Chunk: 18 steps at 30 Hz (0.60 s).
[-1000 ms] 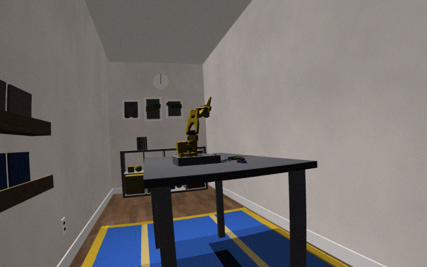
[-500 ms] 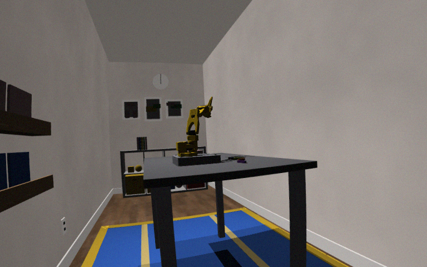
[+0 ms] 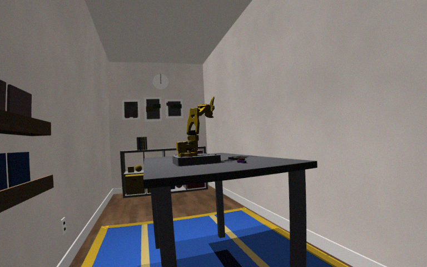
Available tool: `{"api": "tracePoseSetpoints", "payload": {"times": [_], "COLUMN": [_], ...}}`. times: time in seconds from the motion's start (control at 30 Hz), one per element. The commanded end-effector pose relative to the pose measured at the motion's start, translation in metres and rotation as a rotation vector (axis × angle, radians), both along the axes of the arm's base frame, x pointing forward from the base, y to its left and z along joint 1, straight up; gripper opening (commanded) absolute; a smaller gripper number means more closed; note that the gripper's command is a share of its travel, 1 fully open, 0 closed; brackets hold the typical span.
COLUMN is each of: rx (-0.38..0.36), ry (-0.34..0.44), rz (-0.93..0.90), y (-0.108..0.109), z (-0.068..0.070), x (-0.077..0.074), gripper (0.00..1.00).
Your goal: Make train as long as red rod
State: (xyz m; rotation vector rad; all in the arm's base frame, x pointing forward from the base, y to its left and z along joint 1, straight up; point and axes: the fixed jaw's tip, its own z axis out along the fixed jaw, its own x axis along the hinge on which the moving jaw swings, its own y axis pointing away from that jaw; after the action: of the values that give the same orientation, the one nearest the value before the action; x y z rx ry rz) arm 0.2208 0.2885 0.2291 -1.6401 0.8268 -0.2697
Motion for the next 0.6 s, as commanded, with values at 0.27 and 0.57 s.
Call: {"api": "tracePoseSetpoints", "payload": {"times": [0.27,0.57], "rx": [-0.076,-0.120], "ry": [0.009,0.027], "rz": [-0.038,-0.058], "y": [-0.024,-0.036], "z": [-0.003,-0.007], "x": [0.004,0.005], "gripper": [1.00,1.00]}}
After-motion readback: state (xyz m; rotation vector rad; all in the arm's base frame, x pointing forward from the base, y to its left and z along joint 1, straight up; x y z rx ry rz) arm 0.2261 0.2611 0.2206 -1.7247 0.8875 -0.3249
